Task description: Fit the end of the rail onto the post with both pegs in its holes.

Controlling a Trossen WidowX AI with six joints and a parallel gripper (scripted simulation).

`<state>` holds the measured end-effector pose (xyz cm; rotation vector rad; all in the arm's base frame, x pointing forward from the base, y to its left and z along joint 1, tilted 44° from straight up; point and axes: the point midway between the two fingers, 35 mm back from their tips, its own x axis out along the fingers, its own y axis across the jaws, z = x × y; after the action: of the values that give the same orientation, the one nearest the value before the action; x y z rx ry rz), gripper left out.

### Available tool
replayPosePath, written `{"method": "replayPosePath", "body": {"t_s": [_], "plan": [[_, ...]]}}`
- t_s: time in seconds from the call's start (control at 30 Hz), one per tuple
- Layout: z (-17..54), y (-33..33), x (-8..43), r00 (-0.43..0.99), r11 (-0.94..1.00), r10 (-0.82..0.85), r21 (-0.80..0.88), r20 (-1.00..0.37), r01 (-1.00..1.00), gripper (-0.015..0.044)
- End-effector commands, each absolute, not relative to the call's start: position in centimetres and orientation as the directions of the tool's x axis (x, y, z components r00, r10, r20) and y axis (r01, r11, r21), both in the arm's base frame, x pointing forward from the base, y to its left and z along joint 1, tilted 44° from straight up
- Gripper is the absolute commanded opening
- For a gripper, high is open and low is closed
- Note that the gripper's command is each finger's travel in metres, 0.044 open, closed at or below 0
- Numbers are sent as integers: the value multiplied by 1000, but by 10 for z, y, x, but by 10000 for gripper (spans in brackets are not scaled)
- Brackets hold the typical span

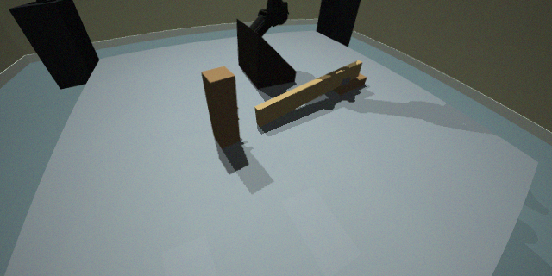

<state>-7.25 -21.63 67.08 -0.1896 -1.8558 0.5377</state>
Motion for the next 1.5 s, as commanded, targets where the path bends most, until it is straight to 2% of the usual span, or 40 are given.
{"method": "replayPosePath", "body": {"t_s": [0.0, 0.03, 0.3, 0.67, 0.97, 1.1, 1.47], "plan": [[671, -214, -73, -349, 880, 391, -457, 851, -127, 426], [672, -206, -76, -348, 874, 410, -472, 843, -116, 440], [683, -90, -85, -280, 758, 633, -651, 722, 36, 440], [662, 67, -46, -152, 502, 861, -859, 486, 97, 440], [608, 179, 24, 36, 229, 972, -969, 233, 90, 440], [592, 202, 52, 100, 170, 980, -985, 174, 41, 440], [493, 261, 181, 307, -122, 942, -990, -138, -72, 440]]}}
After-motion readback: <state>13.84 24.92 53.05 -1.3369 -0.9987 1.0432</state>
